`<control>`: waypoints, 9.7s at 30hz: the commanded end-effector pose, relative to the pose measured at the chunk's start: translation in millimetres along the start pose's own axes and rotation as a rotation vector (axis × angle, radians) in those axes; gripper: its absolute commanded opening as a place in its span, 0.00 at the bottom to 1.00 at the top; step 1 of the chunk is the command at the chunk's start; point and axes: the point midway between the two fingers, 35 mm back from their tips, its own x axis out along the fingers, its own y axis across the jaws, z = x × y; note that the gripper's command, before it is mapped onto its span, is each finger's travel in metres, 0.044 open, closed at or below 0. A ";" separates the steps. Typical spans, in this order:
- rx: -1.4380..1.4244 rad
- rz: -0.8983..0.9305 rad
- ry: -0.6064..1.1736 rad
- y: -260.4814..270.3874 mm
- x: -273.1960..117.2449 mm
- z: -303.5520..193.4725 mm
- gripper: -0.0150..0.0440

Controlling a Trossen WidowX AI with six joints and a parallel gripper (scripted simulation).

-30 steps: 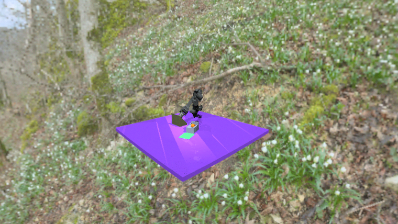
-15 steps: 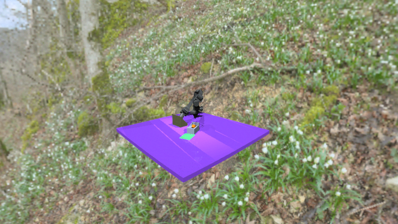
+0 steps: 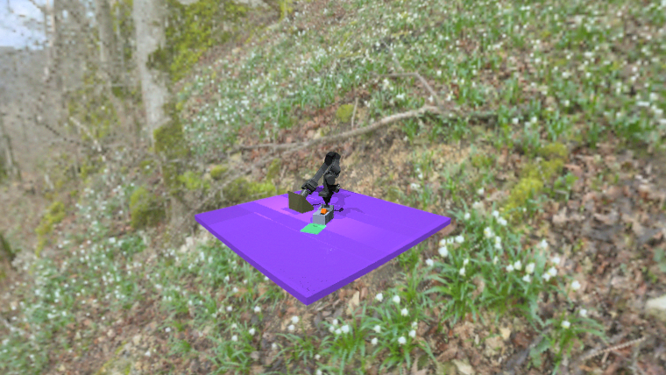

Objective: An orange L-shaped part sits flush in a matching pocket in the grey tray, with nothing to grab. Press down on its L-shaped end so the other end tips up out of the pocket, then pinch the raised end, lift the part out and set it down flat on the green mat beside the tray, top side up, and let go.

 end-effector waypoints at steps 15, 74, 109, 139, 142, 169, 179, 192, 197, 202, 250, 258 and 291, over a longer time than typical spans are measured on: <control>0.003 0.009 -0.001 3.2 36.1 -2.0 0.56; 0.005 -0.001 0.002 5.9 5.7 1.2 0.56; 0.008 0.006 -0.003 2.5 -43.0 -1.9 0.56; 1.572 0.002 0.003 -75.5 -46.5 8.2 0.73; 1.572 0.002 0.003 -75.5 -46.5 8.2 0.73; 1.571 0.003 0.002 -75.9 4.6 9.2 0.73; 1.571 0.004 0.002 -75.4 20.8 9.1 0.73; 1.566 0.001 0.004 -74.9 28.8 8.7 0.55; 1.566 0.001 0.004 -74.9 28.8 8.7 0.43; 1.566 0.001 0.004 -74.9 28.8 8.7 0.37; 1.571 0.002 0.002 -75.6 -28.4 8.6 0.25; 1.572 0.002 0.002 -75.7 -40.7 8.5 0.25; 1.571 -0.001 0.000 -123.3 -57.3 5.1 0.25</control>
